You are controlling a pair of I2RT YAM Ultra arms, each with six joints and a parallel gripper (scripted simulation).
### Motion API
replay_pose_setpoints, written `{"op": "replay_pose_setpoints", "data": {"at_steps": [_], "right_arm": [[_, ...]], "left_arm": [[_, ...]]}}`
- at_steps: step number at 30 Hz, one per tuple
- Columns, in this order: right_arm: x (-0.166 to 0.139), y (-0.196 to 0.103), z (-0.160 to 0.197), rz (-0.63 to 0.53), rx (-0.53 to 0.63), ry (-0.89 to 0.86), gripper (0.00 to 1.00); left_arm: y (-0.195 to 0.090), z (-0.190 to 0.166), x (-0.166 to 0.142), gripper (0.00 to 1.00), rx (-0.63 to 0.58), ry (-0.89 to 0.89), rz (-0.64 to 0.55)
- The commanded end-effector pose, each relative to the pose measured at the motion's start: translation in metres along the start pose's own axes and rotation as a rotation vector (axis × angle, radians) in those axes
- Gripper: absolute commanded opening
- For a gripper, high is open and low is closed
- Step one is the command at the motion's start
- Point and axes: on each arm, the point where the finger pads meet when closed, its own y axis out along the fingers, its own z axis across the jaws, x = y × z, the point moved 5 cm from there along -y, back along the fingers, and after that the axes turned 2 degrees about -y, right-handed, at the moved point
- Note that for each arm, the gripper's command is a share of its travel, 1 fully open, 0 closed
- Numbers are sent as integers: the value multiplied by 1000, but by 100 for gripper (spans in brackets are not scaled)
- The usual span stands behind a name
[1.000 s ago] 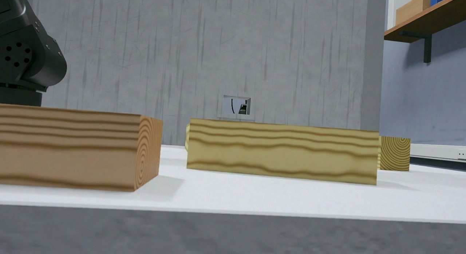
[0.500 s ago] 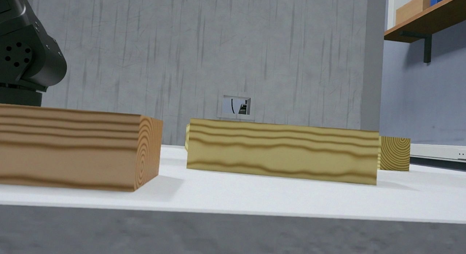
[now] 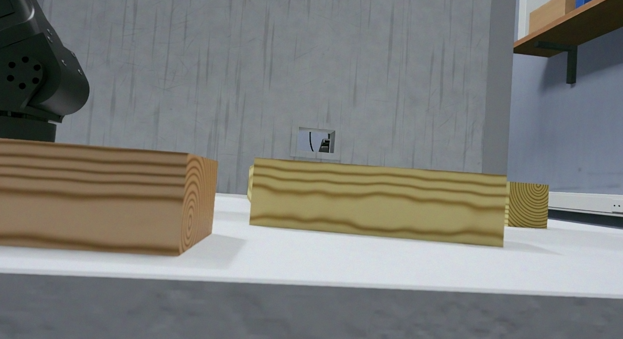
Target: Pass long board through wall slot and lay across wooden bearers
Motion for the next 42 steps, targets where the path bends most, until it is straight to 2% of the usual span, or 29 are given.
{"op": "replay_pose_setpoints", "data": {"at_steps": [1,16,17,23,26,29,32,35,36,37,42], "right_arm": [[1,-3,4,2,16,0,100],[1,-3,4,2,16,0,100],[1,-3,4,2,16,0,100],[1,-3,4,2,16,0,100],[1,-3,4,2,16,0,100],[1,-3,4,2,16,0,100],[1,-3,4,2,16,0,100],[1,-3,4,2,16,0,100],[1,-3,4,2,16,0,100],[1,-3,4,2,16,0,100],[1,-3,4,2,16,0,100]], "left_arm": [[-14,-3,-7,72,-33,10,-3],[-8,-3,-6,72,-20,9,-2],[1,-3,-6,72,-3,7,-4],[9,-4,-8,72,13,10,-5],[8,-4,-8,72,12,14,-4],[-9,-4,-16,72,-25,31,-10],[6,-2,0,72,11,-4,-2],[5,-3,0,72,5,-1,-3],[-12,-2,-7,72,-25,2,-4],[-7,4,-6,72,1,-11,3],[-16,1,-7,72,-24,-2,1]]}}
